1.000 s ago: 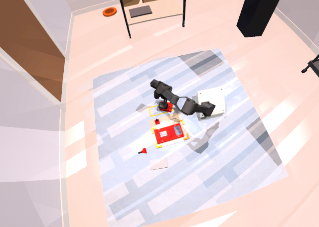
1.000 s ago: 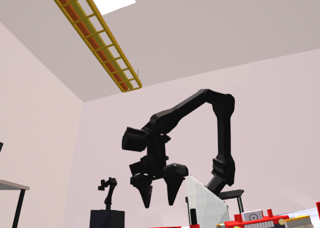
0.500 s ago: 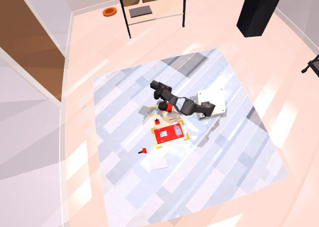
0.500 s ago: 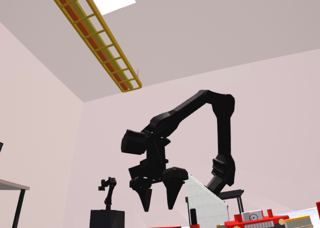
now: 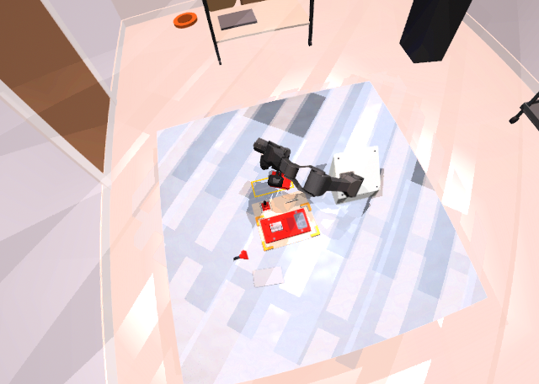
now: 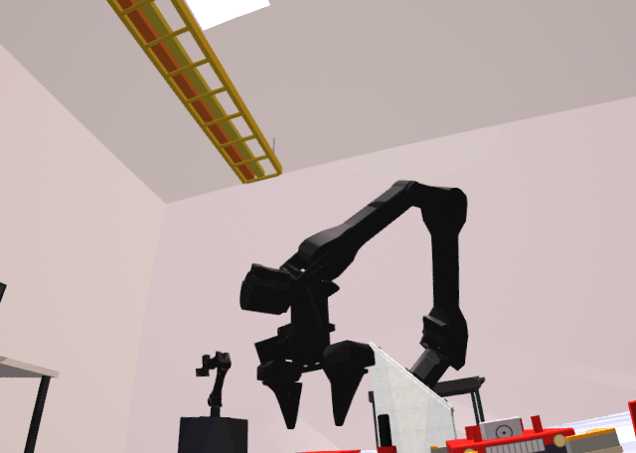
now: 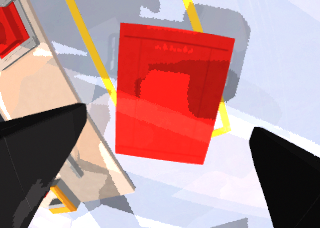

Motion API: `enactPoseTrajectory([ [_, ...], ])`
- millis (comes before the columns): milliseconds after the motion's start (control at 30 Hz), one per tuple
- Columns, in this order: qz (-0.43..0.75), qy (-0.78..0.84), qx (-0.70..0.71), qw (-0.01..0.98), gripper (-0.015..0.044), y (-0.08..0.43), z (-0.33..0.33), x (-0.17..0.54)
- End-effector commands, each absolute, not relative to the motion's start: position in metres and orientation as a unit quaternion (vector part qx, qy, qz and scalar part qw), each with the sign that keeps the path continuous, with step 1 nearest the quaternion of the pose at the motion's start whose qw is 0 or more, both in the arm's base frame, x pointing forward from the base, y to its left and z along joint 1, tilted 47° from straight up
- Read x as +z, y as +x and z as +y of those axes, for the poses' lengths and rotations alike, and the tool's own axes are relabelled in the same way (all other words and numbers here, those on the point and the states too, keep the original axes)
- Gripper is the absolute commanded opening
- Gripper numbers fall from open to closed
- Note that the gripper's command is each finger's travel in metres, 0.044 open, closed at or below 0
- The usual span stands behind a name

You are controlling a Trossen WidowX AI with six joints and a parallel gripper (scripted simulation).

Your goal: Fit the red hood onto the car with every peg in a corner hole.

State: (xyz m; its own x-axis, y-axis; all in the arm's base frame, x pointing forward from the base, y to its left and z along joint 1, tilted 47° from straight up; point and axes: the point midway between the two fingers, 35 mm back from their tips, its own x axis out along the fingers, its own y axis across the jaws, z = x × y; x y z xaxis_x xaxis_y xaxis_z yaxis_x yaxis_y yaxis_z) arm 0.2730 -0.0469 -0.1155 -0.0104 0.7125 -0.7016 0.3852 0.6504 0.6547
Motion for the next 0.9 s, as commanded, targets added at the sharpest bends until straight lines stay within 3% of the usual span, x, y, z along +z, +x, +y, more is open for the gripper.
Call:
enactPoseTrajectory([
  [0, 0.697, 0.396, 0.14, 0.58, 0.044, 0.272, -0.043, -0.118],
  [867, 0.697, 0.397, 0.141, 0.58, 0.044, 0.272, -0.027, -0.132],
])
